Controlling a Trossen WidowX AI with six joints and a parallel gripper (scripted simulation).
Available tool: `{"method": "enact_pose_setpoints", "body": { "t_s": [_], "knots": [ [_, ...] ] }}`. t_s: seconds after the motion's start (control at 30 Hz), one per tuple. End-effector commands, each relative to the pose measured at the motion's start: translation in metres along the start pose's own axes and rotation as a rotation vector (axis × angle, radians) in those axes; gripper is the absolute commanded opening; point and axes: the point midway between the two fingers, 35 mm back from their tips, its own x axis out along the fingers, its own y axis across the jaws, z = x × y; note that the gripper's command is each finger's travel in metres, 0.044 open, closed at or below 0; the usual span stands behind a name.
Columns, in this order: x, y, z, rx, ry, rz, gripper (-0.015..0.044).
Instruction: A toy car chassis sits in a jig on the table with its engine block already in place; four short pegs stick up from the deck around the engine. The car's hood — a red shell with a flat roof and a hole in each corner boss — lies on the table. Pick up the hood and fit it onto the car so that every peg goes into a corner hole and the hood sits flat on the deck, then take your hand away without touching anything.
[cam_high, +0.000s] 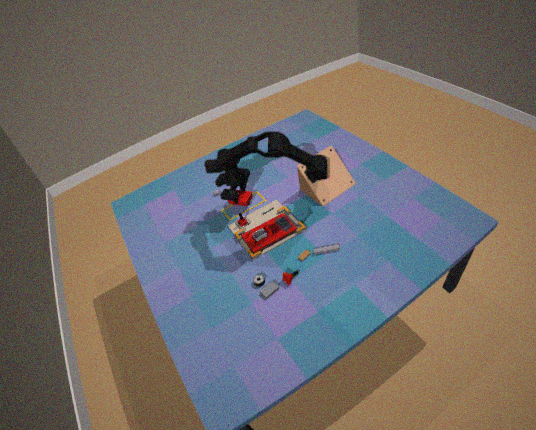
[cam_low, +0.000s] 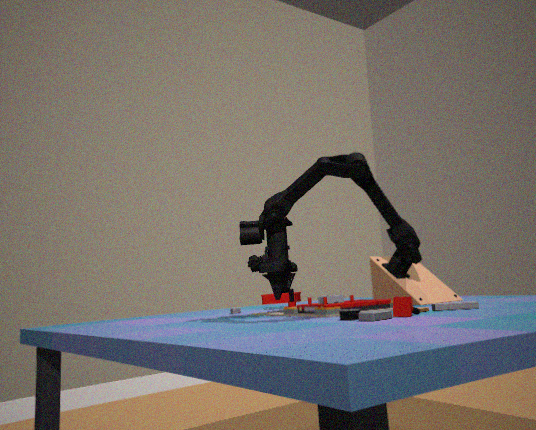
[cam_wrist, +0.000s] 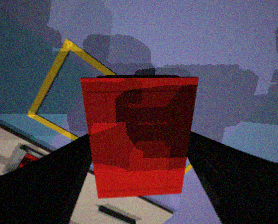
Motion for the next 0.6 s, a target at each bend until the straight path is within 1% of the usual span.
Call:
{"method": "enact_pose_setpoints", "body": {
  "t_s": [0.0,0.33,0.57],
  "knots": [
    [-0.015,0.001,0.002,-0.006,-0.011,-0.002,0.0],
    [-0.05,0.0,0.002,-0.006,-0.012,-0.003,0.0],
    [-0.067,0.0,0.002,-0.006,-0.013,-0.003,0.0]
  ]
}}
